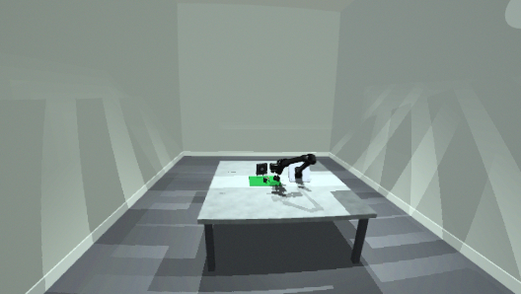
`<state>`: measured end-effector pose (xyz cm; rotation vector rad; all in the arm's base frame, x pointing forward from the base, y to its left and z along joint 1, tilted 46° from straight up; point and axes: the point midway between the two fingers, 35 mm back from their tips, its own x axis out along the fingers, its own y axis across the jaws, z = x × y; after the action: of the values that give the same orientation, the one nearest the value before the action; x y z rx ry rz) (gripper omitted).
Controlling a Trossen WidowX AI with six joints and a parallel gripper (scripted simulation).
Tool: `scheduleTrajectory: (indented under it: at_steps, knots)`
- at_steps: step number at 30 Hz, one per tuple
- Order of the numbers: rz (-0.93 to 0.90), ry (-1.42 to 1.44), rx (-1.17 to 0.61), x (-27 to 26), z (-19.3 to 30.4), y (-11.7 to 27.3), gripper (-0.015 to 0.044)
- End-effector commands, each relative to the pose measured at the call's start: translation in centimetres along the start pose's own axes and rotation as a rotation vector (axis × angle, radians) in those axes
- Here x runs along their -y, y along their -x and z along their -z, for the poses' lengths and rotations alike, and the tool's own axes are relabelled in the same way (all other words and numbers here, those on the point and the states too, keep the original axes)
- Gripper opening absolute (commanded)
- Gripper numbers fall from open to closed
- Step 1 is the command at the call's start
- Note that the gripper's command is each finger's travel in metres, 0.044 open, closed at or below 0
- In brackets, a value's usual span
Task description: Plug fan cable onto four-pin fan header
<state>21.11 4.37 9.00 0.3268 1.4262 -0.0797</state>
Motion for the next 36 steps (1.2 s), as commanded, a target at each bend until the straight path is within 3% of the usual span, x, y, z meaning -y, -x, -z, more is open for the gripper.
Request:
scheduleTrajectory:
  at_steps: [1, 18, 33, 36]
  knots:
    - [-0.039, 0.014, -0.062, -0.1, -0.3, 0.3, 0.0440]
    - [-0.301, 0.020, -0.275, -0.2, -1.7, 1.9, 0.0440]
    - [-0.590, -0.030, -0.321, 0.4, -4.6, 4.1, 0.0440]
    - [-0.555, -0.026, -0.325, 0.3, -4.0, 3.8, 0.0440]
